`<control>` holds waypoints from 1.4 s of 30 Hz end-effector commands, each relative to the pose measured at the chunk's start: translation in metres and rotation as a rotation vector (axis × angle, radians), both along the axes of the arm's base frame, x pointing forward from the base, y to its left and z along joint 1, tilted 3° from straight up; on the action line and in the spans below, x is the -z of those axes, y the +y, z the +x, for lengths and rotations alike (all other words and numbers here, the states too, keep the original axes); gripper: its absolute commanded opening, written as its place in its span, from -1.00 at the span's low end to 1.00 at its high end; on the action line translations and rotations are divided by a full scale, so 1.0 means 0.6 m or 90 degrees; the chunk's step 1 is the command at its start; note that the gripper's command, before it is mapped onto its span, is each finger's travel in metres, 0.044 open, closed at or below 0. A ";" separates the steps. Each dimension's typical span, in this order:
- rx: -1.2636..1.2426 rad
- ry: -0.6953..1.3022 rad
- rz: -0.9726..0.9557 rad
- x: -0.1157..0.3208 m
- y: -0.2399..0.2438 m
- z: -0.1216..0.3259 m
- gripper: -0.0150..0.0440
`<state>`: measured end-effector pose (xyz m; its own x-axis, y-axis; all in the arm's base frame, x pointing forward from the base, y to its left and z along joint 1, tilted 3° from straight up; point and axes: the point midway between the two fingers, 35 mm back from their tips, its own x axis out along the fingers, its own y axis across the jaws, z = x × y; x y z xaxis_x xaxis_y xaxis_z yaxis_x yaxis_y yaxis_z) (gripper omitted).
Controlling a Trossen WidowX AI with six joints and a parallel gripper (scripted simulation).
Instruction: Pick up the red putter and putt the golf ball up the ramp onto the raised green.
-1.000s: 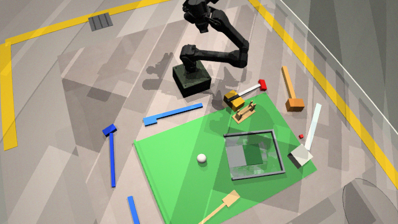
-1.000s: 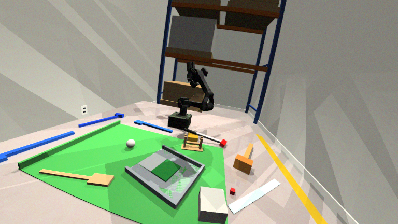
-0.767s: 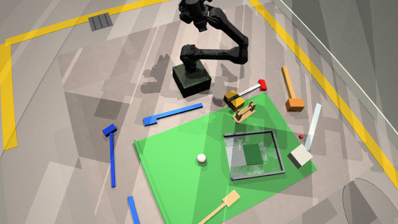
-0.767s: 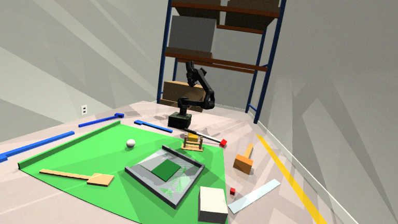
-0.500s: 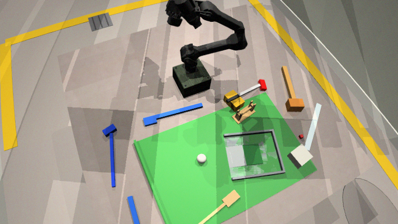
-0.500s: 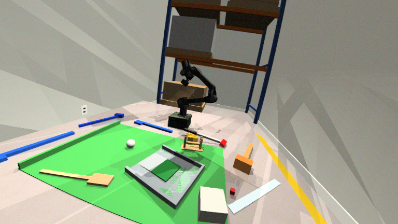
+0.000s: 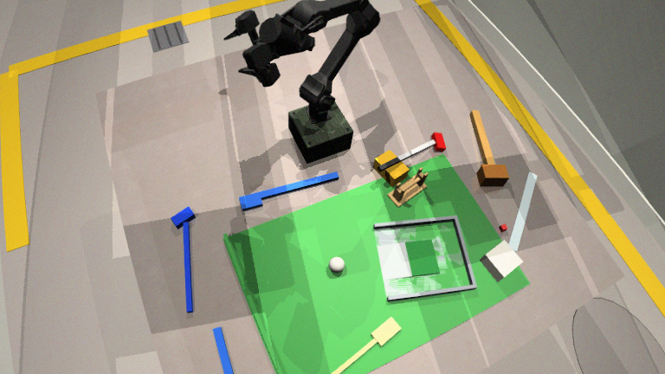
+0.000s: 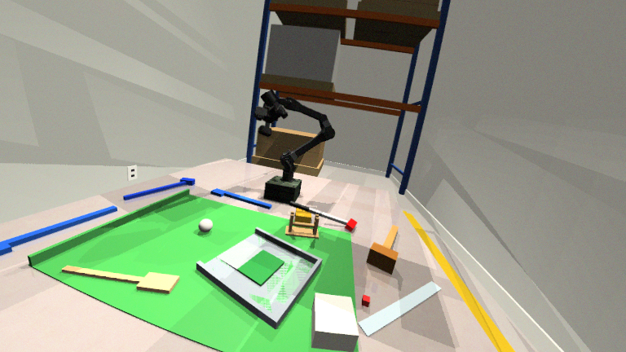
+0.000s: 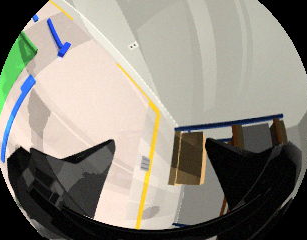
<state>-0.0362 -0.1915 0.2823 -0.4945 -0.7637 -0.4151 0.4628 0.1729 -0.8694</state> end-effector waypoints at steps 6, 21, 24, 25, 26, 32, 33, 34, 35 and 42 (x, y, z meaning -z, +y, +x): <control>-0.363 0.028 0.149 0.059 -0.033 0.227 1.00; -0.926 0.174 0.391 0.195 0.219 0.533 1.00; -1.020 0.212 0.438 0.225 0.300 0.555 1.00; -1.050 0.226 0.454 0.235 0.328 0.559 1.00; -1.080 0.241 0.469 0.245 0.356 0.561 1.00; -1.242 0.360 0.550 0.309 0.509 0.545 1.00; -1.270 0.387 0.561 0.322 0.534 0.538 1.00; -1.297 0.415 0.574 0.334 0.560 0.528 1.00; -1.324 0.443 0.588 0.346 0.585 0.517 1.00; -1.467 0.642 0.692 0.422 0.727 0.411 1.00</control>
<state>0.2399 0.2108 0.0464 0.0998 0.0084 -0.9950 -0.9923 -0.0726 -0.1001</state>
